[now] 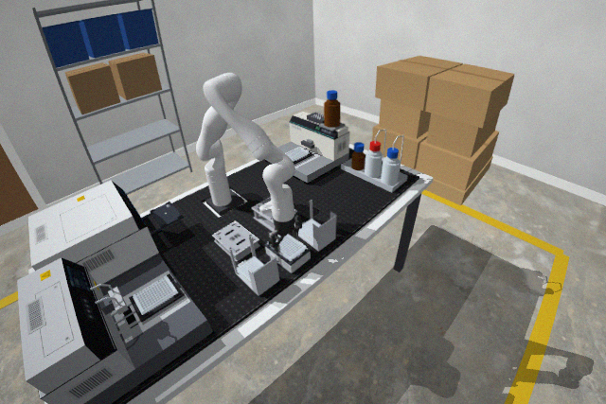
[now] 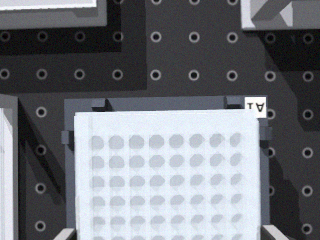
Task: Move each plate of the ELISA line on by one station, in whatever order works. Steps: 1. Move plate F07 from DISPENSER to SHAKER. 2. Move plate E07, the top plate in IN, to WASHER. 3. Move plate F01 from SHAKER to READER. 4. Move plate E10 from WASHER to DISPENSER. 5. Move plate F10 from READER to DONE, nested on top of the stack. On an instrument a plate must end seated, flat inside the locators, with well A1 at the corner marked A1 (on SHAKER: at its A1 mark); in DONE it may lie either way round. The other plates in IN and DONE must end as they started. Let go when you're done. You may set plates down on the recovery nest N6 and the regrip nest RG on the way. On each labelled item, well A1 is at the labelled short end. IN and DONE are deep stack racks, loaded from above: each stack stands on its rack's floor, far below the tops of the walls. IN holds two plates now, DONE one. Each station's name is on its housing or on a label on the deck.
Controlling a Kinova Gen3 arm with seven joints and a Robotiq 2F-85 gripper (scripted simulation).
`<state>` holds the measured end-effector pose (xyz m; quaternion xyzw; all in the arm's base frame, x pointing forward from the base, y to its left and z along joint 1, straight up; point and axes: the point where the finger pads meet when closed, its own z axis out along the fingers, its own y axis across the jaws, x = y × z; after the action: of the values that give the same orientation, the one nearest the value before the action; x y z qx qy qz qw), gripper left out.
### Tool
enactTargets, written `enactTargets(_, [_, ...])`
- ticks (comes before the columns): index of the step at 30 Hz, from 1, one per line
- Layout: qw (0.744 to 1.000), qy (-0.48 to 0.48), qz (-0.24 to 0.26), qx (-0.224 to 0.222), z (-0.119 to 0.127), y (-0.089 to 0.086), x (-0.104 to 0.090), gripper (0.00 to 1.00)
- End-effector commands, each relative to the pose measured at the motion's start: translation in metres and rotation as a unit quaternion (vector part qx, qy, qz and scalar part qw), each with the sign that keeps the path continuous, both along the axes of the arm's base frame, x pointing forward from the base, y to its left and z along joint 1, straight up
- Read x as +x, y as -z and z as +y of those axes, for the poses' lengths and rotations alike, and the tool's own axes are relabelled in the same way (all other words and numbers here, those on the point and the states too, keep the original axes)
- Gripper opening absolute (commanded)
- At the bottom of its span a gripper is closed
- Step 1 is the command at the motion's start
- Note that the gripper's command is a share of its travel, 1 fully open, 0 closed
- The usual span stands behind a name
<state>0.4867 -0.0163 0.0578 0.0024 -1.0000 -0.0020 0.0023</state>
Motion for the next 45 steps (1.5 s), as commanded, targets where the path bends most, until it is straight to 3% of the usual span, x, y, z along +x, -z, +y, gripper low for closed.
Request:
enactTargets(1, [1.0,0.0,-0.001,0.0,0.0,-0.002,0.001,0.94])
enactTargets(45, [1.0,0.0,-0.001,0.0,0.0,-0.017,0.001,0.94])
